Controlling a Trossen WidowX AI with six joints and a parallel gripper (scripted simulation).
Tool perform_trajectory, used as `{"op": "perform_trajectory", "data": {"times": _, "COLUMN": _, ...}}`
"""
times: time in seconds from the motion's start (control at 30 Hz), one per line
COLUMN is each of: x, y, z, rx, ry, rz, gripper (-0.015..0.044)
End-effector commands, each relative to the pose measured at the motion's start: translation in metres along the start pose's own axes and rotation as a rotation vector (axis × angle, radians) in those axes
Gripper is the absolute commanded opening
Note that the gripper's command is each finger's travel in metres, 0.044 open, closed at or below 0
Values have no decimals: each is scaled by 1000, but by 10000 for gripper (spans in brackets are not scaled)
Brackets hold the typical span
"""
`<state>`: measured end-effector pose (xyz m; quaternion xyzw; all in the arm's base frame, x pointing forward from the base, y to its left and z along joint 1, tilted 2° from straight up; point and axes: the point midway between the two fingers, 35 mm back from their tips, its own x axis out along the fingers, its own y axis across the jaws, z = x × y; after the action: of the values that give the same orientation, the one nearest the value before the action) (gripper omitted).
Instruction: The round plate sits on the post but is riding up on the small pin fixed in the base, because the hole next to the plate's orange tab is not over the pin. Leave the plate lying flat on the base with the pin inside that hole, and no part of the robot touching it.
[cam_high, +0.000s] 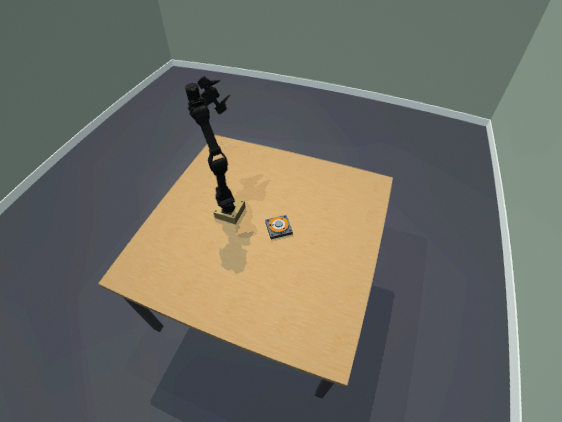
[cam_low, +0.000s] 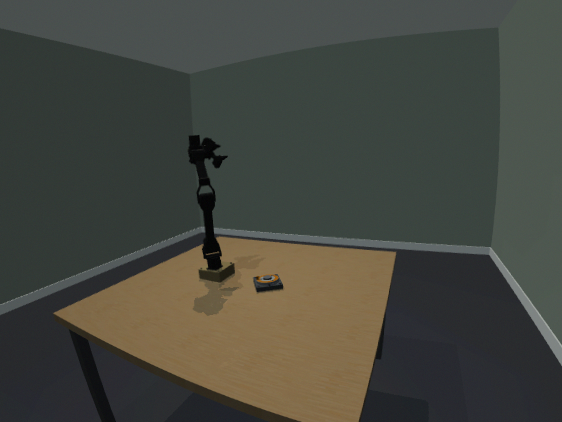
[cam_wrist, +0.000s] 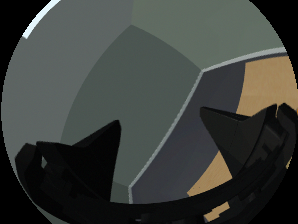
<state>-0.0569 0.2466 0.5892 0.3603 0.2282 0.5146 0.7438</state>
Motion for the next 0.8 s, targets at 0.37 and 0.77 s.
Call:
{"op": "perform_trajectory", "data": {"times": 0.37, "x": 85, "y": -76, "z": -23, "rx": -347, "ry": -28, "rz": -240, "gripper": 85}}
{"op": "perform_trajectory", "data": {"times": 0.77, "x": 152, "y": -242, "z": -15, "rx": -631, "ry": 140, "rz": -644, "gripper": 0}}
